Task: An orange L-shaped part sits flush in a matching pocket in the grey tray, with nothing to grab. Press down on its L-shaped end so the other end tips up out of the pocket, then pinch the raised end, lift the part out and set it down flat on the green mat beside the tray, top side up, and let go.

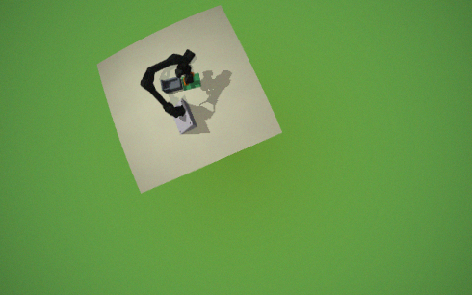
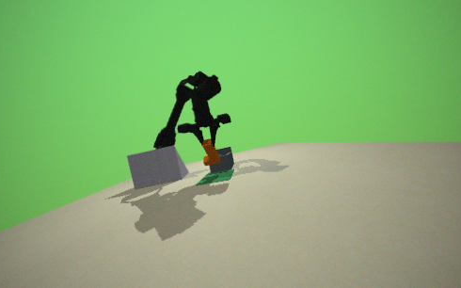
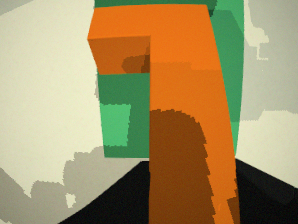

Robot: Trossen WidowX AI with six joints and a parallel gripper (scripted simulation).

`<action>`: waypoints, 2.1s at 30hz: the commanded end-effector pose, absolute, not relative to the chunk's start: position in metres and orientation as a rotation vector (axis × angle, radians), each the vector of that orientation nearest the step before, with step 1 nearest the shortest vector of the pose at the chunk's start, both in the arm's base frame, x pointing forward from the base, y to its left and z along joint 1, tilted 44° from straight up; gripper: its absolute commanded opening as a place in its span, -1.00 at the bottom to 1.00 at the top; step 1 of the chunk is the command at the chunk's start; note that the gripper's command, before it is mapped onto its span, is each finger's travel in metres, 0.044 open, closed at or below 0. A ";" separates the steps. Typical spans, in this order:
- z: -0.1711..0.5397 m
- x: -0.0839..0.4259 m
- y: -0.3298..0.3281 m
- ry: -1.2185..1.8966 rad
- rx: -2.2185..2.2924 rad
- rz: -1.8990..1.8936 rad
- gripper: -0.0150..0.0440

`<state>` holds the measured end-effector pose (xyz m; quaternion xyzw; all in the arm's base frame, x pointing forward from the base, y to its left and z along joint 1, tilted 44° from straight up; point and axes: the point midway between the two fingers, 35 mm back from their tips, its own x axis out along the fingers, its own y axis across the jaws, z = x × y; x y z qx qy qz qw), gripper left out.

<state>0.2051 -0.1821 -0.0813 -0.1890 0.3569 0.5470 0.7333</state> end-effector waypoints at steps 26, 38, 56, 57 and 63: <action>-0.110 0.210 -0.153 0.782 -0.406 1.203 -0.49; -0.110 0.210 -0.153 0.782 -0.406 1.203 -0.49; -0.076 0.205 -0.189 0.785 -0.409 1.204 0.84; -0.065 0.203 -0.198 0.785 -0.409 1.203 0.86; -0.046 0.197 -0.213 0.785 -0.407 1.203 0.86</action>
